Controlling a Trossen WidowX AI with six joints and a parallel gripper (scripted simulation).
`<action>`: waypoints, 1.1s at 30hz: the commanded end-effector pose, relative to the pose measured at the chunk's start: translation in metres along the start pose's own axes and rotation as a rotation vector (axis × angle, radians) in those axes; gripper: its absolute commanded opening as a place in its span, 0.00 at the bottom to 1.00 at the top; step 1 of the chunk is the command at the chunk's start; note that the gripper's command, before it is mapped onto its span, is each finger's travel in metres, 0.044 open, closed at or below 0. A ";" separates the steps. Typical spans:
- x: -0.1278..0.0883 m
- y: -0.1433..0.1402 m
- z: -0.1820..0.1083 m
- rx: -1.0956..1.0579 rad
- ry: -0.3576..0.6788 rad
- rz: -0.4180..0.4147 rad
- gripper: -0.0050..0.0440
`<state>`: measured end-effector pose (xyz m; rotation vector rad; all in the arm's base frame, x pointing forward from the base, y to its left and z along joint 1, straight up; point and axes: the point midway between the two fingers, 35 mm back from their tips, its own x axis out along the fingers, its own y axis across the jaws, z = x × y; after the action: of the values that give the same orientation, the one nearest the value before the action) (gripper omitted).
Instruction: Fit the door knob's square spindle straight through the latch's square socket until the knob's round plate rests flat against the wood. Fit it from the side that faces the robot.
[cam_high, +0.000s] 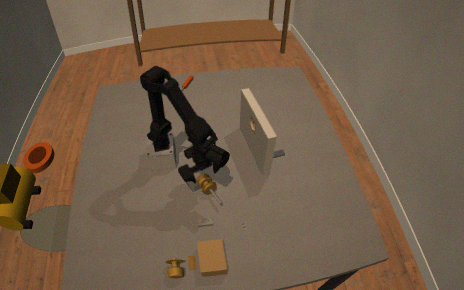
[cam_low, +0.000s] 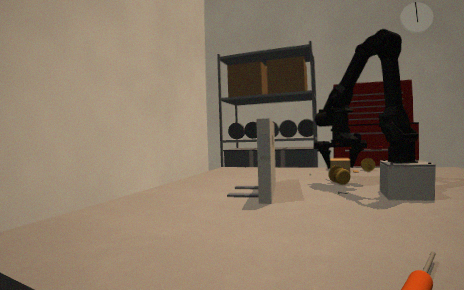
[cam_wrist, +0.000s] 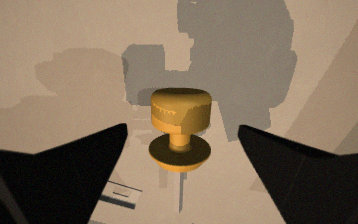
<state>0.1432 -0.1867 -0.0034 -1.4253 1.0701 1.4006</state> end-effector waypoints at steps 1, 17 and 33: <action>0.008 0.001 0.003 -0.003 -0.011 0.002 1.00; 0.029 0.001 0.004 -0.003 -0.011 0.002 1.00; 0.036 0.001 0.004 -0.003 -0.011 0.002 0.85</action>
<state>0.1415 -0.1844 -0.0390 -1.4172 1.0674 1.4077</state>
